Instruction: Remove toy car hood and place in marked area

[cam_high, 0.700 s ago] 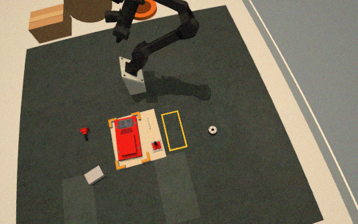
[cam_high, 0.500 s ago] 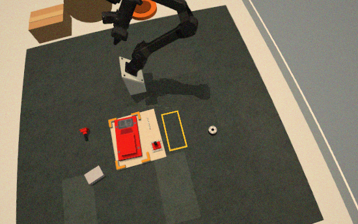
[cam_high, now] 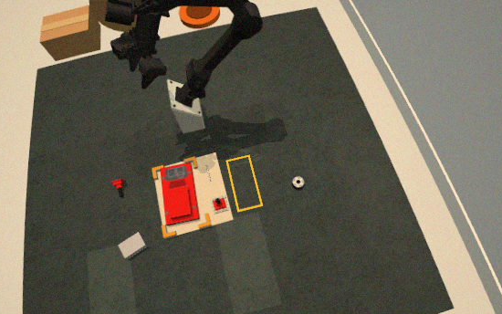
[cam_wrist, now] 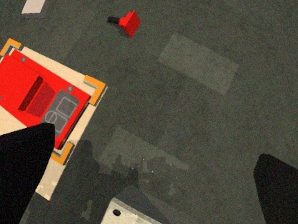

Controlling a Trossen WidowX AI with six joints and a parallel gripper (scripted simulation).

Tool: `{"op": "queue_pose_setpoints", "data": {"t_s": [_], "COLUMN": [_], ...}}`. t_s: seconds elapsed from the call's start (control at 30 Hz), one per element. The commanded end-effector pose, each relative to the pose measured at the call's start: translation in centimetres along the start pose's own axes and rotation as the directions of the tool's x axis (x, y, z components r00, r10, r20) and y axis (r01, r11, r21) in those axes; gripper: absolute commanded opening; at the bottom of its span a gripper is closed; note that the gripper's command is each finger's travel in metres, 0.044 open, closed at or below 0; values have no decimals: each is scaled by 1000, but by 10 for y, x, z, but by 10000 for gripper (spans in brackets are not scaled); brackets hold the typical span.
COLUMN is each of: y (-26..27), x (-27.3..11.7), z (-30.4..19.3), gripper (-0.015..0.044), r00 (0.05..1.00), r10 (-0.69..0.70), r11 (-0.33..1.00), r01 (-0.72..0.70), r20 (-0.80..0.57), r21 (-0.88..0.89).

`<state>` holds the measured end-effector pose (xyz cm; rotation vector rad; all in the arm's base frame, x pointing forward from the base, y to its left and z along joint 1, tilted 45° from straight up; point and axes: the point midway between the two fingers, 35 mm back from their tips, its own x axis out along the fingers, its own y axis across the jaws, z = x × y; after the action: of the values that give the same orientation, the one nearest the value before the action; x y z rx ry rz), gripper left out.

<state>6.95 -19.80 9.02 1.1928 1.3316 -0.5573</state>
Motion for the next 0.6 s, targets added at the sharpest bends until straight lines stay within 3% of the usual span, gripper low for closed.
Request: {"op": "queue_pose_setpoints", "data": {"t_s": [0.0,0.2,0.57], "y": [26,69,153], "x": [17,51,116], "z": [22,42,50], "gripper": [440,440,440], "r00": [999,990,966], "r10": [14,9,3], "r11": [987,914,723], "r01": [-22,-65,-182], "r20": [-47,-138,-260], "r21": [-161,-401,-667]}}
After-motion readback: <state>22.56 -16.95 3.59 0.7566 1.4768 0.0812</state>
